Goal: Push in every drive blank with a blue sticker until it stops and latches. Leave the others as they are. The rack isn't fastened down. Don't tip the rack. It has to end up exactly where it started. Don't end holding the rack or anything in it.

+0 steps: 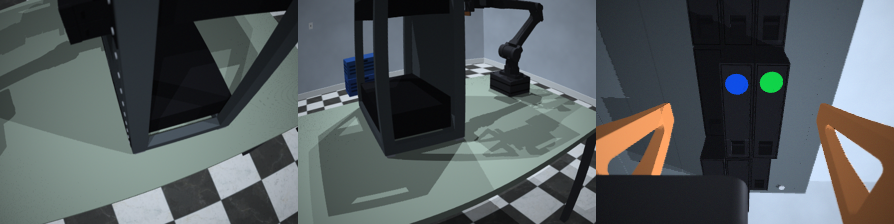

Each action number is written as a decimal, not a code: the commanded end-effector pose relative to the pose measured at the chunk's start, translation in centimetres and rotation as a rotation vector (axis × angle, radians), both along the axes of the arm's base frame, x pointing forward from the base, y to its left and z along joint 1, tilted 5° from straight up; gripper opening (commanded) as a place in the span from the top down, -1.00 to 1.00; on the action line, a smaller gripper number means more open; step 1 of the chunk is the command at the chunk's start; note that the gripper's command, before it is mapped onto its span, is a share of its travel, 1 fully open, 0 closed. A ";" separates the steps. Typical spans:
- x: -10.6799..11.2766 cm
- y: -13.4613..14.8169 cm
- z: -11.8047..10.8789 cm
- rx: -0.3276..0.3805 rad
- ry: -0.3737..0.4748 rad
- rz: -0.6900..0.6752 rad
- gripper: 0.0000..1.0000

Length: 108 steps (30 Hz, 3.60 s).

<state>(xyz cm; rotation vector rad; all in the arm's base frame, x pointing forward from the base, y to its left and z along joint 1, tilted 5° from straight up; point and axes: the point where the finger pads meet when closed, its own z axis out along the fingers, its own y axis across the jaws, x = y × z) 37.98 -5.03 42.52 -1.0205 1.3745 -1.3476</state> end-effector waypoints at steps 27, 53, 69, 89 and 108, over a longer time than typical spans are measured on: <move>-2.9 -13.1 -0.8 -0.008 -0.044 -0.018 -1.00; -3.3 -14.4 -2.1 -0.002 -0.028 -0.009 -1.00; -3.3 -14.4 -2.1 -0.002 -0.028 -0.009 -1.00; -3.3 -14.4 -2.1 -0.002 -0.028 -0.009 -1.00; -3.3 -14.4 -2.1 -0.002 -0.027 -0.009 1.00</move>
